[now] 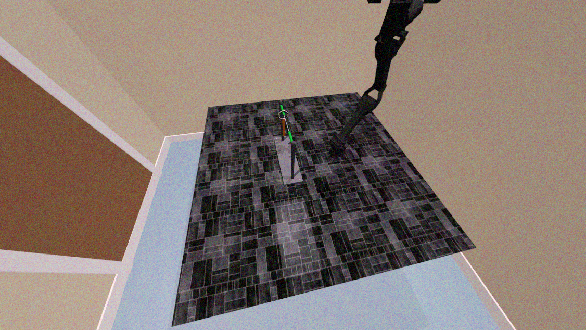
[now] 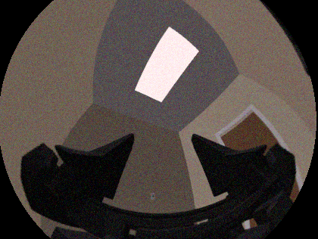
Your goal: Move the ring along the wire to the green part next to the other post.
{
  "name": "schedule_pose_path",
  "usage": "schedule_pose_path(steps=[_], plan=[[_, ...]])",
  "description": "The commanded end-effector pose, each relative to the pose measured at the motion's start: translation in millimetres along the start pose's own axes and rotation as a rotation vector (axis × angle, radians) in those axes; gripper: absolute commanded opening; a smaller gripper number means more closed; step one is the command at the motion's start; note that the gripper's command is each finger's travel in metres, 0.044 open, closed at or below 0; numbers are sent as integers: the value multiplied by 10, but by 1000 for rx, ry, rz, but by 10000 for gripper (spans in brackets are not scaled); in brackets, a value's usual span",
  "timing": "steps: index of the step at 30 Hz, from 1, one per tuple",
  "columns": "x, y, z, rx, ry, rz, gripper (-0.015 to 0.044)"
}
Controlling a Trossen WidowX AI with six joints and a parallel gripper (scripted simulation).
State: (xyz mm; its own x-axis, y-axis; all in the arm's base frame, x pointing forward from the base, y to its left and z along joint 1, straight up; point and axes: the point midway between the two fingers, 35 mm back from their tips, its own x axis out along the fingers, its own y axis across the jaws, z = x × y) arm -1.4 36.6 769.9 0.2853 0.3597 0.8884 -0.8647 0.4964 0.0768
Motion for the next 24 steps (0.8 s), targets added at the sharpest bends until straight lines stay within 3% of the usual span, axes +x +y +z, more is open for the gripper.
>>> schedule_pose_path(steps=[1, 9, 24], plan=[[2, -9, -16, -5, 4, -2, 374], [-14, -508, -681, -196, 167, -91, 164], [-673, -1813, -1630, -490, 495, -291, 160]])
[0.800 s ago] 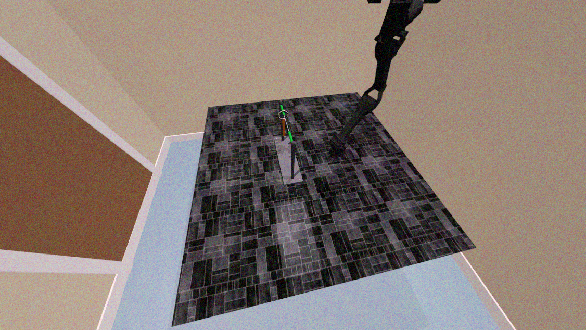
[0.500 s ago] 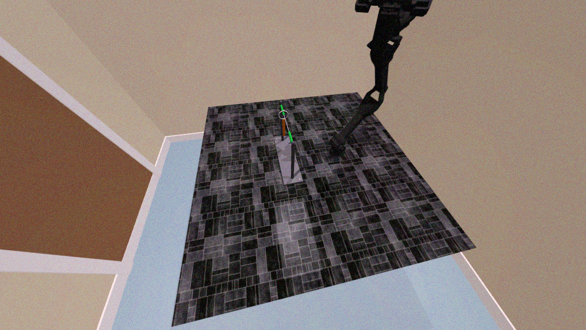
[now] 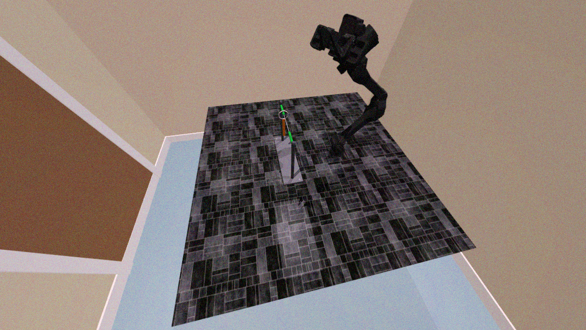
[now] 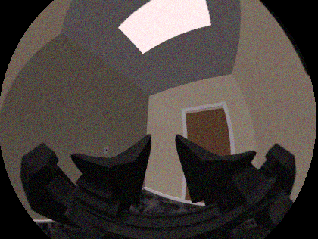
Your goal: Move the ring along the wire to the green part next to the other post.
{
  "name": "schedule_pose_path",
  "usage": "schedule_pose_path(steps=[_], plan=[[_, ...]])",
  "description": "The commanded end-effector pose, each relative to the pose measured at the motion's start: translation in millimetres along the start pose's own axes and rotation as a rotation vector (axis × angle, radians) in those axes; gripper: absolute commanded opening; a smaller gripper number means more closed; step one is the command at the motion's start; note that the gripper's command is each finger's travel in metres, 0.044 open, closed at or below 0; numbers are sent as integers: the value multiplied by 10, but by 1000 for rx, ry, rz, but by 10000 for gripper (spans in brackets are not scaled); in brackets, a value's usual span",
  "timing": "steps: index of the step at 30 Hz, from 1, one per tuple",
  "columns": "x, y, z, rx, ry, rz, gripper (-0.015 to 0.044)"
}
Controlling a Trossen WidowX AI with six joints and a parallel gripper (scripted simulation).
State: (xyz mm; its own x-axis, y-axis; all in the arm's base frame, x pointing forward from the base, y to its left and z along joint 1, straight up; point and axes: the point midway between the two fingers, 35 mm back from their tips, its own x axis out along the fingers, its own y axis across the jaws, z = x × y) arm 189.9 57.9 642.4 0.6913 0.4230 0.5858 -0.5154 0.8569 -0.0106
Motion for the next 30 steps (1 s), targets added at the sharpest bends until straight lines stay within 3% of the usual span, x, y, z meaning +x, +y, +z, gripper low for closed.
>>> schedule_pose_path(steps=[1, 13, 30], plan=[[-75, -188, -311, -62, 72, -35, 160], [-657, -946, -1419, -202, 352, -171, 160], [-2102, -1686, -2668, -245, 642, -343, 160]])
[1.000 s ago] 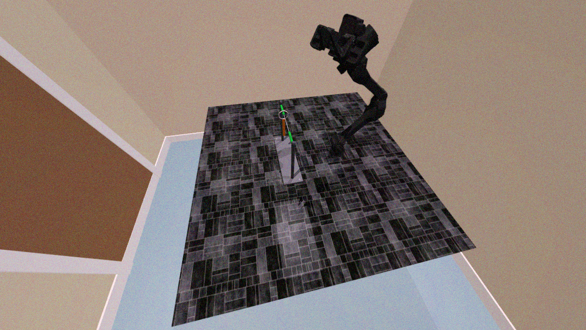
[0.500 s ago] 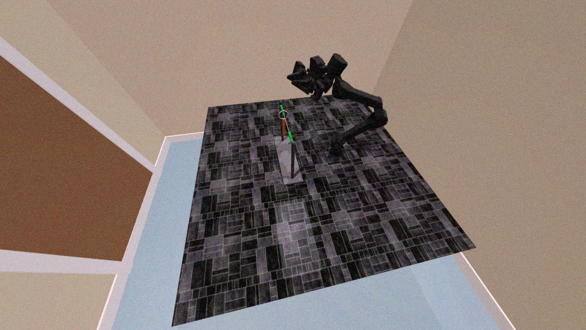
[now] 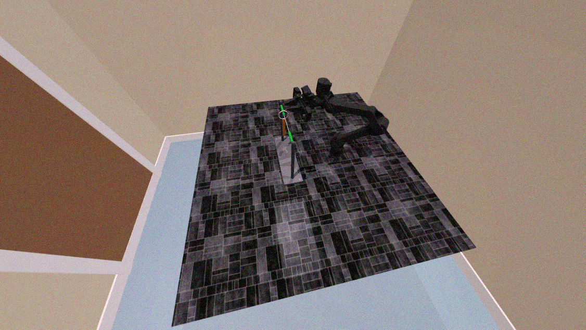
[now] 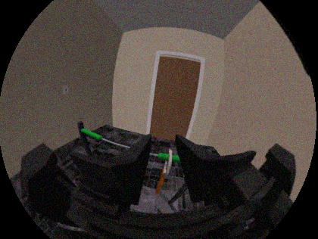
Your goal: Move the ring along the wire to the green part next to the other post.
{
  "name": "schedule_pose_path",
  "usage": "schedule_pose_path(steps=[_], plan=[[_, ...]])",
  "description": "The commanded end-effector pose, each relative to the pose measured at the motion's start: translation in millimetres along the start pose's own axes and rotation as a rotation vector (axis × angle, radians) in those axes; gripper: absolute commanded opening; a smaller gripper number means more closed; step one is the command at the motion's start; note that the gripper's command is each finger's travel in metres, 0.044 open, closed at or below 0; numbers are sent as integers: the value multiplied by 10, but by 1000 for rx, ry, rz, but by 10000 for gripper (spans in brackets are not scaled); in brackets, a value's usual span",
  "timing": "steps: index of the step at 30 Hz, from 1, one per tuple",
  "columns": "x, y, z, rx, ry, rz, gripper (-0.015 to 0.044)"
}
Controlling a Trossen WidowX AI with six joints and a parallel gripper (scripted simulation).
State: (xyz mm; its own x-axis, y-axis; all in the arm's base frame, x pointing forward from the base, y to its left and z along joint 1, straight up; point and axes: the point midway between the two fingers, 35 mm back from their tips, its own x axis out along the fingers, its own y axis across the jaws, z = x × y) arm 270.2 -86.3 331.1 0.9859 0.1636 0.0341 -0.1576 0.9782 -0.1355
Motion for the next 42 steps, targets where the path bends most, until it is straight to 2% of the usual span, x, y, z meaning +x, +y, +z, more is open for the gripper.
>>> schedule_pose_path(steps=[1, 11, 21, 26, 42], plan=[[-92, -87, -382, 0, 45, -22, 160], [-524, -87, -1407, 61, 152, -77, 160], [-918, 237, -2165, 150, 192, -126, 160], [-913, 255, -2189, 153, 195, -128, 160], [-422, 143, -1787, 129, 124, -131, 160]])
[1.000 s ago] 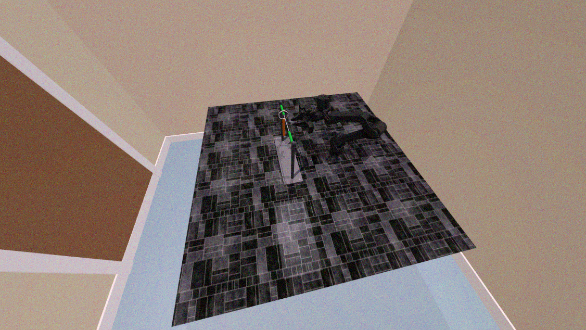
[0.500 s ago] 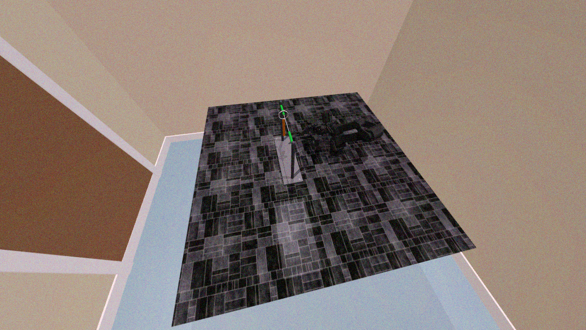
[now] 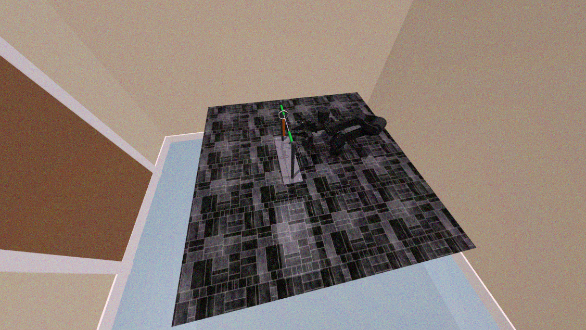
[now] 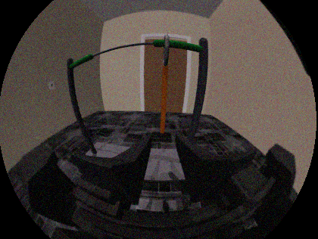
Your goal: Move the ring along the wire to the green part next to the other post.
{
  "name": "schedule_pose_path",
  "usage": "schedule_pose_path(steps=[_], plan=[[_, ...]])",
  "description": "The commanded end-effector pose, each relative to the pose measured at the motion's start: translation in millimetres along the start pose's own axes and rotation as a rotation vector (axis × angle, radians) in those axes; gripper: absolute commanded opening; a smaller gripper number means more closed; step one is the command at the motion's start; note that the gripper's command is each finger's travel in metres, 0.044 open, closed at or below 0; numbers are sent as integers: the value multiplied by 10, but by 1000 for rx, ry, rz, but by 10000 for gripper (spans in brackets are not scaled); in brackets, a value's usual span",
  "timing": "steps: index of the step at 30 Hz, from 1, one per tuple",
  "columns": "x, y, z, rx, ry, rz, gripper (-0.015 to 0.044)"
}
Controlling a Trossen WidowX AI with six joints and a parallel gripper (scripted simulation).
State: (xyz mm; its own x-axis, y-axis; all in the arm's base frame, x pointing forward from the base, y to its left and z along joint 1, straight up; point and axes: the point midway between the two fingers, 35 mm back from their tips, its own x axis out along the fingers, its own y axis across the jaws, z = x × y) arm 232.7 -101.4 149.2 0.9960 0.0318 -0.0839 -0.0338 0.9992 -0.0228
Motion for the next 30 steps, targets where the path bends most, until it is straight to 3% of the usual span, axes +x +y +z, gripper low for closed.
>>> schedule_pose_path(steps=[1, 30], plan=[[37, -10, 19, 14, -4, -7, 160], [429, -52, 56, 13, -4, -7, 160]])
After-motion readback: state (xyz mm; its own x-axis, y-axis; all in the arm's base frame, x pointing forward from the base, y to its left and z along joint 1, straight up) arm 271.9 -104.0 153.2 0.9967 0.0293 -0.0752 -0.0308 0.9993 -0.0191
